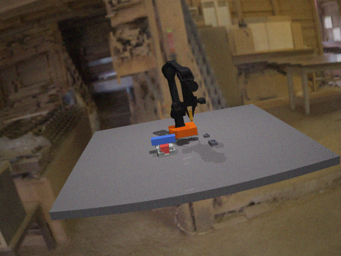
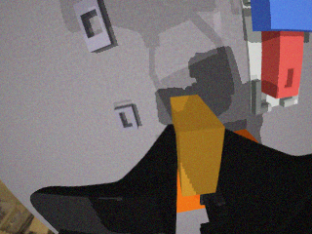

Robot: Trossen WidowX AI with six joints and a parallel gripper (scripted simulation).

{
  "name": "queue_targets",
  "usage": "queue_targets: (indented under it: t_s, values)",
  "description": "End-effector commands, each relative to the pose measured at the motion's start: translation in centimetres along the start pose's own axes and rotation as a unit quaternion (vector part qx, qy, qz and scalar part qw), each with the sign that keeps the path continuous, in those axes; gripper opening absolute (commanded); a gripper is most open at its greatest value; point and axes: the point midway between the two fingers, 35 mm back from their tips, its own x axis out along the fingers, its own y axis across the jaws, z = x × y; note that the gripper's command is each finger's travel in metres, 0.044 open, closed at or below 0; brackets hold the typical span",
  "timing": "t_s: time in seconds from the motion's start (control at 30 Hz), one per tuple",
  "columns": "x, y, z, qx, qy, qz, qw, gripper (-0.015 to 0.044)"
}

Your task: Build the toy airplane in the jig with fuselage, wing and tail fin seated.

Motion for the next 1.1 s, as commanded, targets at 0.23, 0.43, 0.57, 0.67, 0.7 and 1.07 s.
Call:
queue_targets:
  t_s: [0.23, 0.43, 0.57, 0.67, 0.7, 1.07]
  values:
    - [0.8, -3.6, 1.1, 0.003, -0.001, -0.004, 1.000, 0.0000]
    - [1.1, -5.5, 1.4, 0.018, -0.001, -0.006, 1.000, 0.0000]
    - [1.3, -6.5, 1.5, 0.019, -0.001, -0.007, 1.000, 0.0000]
    - [1.5, -7.4, 1.6, 0.015, -0.001, -0.007, 1.000, 0.0000]
    - [1.5, -7.7, 1.6, 0.014, -0.001, -0.007, 1.000, 0.0000]
    - [2.3, -11.2, 1.7, 0.000, 0.000, -0.006, 1.000, 0.0000]
